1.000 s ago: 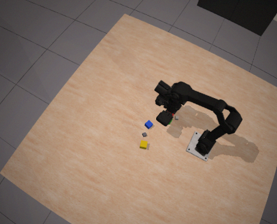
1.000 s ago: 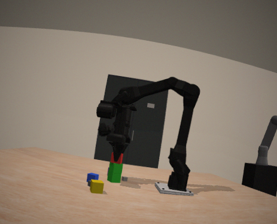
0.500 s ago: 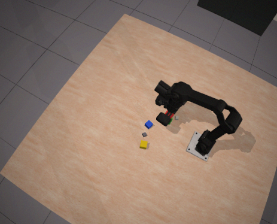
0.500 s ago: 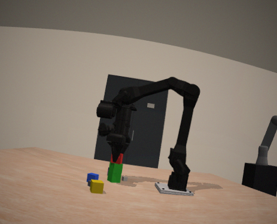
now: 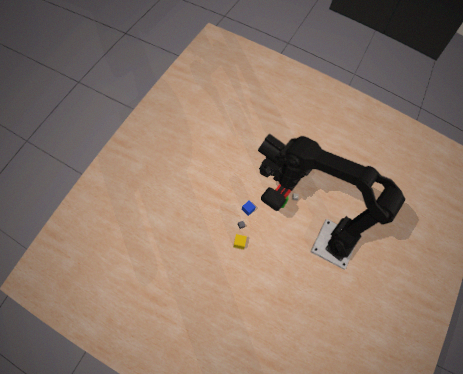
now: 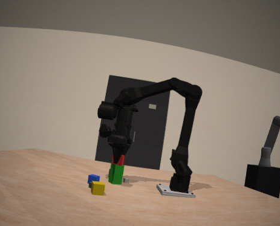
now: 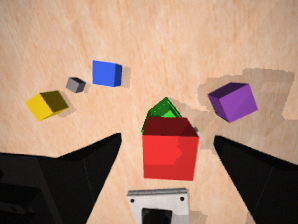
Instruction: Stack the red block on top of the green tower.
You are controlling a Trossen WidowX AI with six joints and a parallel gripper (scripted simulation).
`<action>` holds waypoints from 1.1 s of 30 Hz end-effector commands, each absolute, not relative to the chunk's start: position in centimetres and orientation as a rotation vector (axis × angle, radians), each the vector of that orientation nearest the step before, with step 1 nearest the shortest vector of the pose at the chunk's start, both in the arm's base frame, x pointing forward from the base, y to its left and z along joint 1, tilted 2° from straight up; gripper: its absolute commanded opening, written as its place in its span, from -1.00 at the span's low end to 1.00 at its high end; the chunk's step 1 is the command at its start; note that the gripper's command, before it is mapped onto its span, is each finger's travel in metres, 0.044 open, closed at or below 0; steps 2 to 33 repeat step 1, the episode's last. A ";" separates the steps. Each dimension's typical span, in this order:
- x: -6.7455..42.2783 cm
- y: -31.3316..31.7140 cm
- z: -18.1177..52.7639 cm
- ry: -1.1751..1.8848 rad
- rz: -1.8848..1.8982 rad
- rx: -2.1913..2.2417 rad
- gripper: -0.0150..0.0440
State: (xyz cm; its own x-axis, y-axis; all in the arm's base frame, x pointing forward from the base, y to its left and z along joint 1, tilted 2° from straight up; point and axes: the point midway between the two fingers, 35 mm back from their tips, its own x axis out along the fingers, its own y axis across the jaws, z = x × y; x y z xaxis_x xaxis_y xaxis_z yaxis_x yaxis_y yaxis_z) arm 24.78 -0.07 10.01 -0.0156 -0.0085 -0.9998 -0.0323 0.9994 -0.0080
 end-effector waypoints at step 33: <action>24.8 -0.1 10.0 1.587 0.019 -0.032 1.00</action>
